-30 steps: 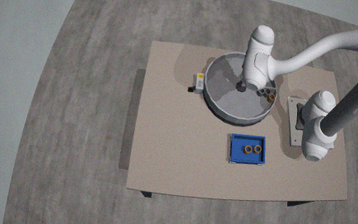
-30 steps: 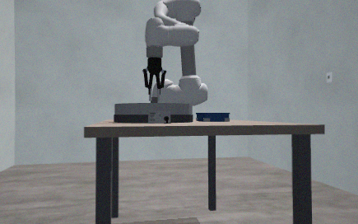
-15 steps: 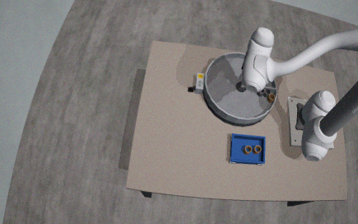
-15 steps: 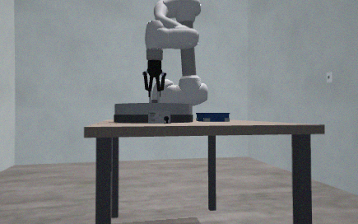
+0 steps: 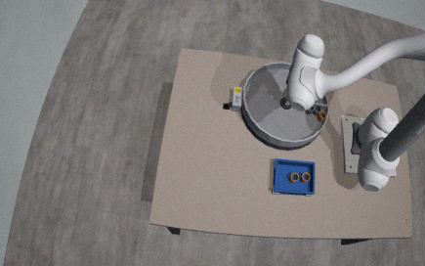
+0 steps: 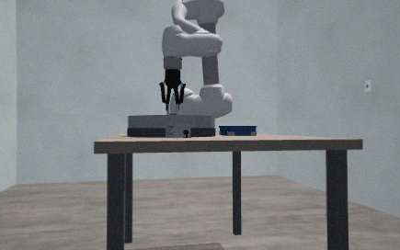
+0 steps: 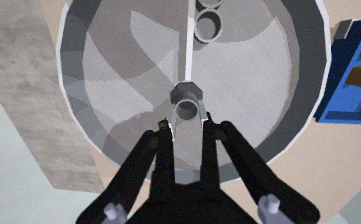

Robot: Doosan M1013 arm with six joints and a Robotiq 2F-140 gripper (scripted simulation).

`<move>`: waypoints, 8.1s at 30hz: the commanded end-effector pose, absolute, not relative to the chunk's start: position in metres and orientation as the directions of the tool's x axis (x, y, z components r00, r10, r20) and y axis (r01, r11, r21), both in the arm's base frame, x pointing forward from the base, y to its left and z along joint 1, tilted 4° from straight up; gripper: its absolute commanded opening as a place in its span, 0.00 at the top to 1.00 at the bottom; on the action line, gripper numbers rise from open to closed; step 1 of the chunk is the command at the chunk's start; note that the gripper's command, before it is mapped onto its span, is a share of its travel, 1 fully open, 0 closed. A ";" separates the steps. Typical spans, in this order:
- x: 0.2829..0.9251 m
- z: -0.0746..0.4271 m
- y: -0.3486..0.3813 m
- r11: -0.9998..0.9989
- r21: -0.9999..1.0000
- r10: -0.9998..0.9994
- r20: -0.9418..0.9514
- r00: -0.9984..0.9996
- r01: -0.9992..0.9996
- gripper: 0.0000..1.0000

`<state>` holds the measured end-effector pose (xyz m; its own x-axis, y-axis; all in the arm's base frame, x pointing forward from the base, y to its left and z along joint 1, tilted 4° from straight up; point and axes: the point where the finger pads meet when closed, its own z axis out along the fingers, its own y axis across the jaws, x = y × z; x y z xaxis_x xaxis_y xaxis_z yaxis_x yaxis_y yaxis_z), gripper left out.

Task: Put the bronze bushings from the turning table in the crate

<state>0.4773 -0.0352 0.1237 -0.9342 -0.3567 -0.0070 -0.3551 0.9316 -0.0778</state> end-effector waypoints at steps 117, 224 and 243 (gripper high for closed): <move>0.473 0.108 -0.037 0.931 -0.071 -0.358 -0.001 -0.934 -0.357 1.00; 0.472 0.153 -0.034 0.931 -0.071 -0.358 -0.001 -0.934 -0.357 0.72; 0.472 0.153 -0.034 0.931 -0.071 -0.358 -0.001 -0.934 -0.357 0.72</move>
<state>0.4681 -0.0362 0.1473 -0.9355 -0.3531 0.0091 -0.3528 0.9328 -0.0734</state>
